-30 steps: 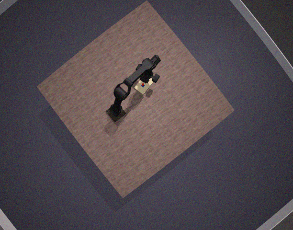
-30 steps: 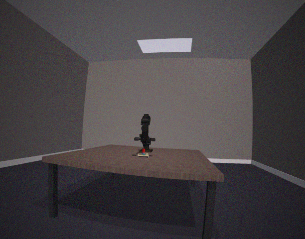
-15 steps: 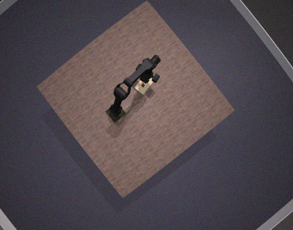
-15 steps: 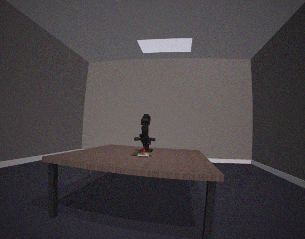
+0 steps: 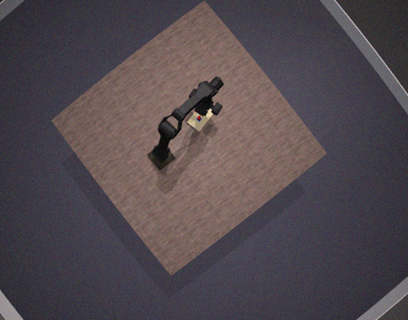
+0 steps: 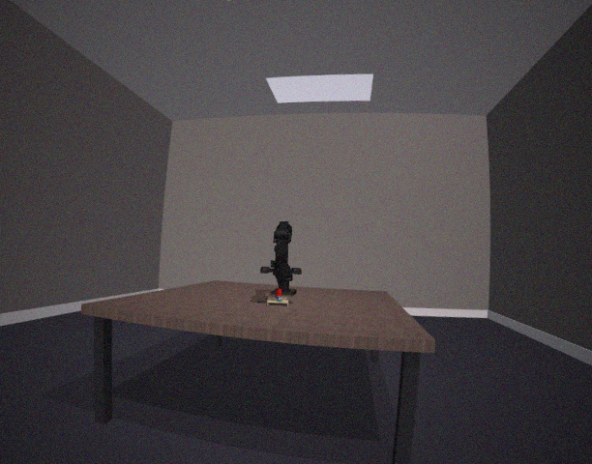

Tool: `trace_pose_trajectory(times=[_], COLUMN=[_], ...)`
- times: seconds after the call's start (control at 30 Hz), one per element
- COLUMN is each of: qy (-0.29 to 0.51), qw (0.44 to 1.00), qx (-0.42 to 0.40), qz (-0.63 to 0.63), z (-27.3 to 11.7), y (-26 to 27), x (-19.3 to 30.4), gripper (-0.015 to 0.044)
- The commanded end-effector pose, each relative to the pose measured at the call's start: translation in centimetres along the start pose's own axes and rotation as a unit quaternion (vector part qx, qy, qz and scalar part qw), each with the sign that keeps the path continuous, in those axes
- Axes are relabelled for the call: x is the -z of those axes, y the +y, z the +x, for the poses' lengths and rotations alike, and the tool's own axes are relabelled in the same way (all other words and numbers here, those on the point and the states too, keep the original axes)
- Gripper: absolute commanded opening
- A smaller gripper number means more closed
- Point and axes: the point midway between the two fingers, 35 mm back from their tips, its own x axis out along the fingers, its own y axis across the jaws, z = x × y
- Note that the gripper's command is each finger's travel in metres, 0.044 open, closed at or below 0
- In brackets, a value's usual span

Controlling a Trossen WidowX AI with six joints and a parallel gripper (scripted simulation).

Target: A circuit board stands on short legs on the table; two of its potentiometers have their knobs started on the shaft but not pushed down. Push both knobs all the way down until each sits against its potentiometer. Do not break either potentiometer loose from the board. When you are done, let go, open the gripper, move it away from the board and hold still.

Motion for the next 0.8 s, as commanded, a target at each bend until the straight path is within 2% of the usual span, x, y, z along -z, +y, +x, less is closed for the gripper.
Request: trace_pose_trajectory(times=[0.0,0.77], qy=[-0.001,-0.001], qw=[1.0,1.0], qx=[-0.003,-0.003], qz=[0.003,0.003], z=[0.33,1.01], y=[0.11,0.11], x=[0.01,0.01], gripper=[0.0,0.0])
